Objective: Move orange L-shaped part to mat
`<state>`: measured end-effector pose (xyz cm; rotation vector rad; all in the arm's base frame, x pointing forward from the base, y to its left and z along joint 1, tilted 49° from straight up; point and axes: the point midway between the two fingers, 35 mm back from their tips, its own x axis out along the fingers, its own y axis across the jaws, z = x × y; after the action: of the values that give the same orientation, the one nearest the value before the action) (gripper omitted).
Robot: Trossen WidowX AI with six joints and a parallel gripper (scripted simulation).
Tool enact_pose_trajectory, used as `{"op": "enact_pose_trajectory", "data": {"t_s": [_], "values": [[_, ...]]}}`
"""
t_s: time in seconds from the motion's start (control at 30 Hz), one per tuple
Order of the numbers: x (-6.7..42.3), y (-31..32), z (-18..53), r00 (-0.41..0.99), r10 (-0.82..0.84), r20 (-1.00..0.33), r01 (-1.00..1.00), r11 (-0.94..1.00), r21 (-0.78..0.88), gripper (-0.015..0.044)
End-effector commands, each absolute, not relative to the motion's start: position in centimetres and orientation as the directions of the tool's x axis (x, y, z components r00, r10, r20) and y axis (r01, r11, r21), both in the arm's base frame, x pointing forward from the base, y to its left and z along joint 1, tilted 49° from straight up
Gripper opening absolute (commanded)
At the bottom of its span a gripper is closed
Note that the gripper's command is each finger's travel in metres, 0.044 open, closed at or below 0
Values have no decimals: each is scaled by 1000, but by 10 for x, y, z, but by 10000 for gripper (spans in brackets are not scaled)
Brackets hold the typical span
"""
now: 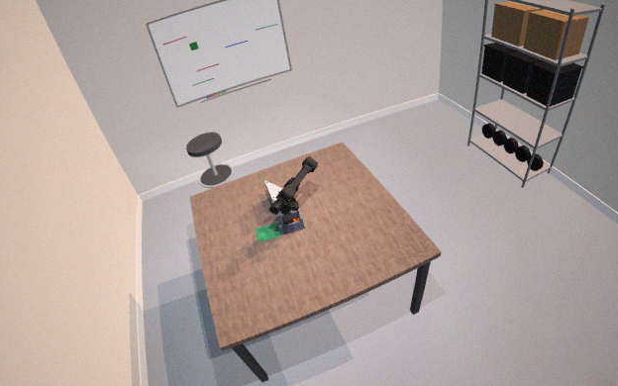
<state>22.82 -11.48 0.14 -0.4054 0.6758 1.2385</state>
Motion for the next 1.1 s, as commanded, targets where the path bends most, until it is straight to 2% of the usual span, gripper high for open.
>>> {"op": "enact_pose_trajectory", "data": {"t_s": [0.0, 1.07], "values": [[228, -115, 2, 171, 725, -667, -954, 292, 73, 0], [221, -144, 29, 176, 726, -665, -951, 299, 75, 0]]}}
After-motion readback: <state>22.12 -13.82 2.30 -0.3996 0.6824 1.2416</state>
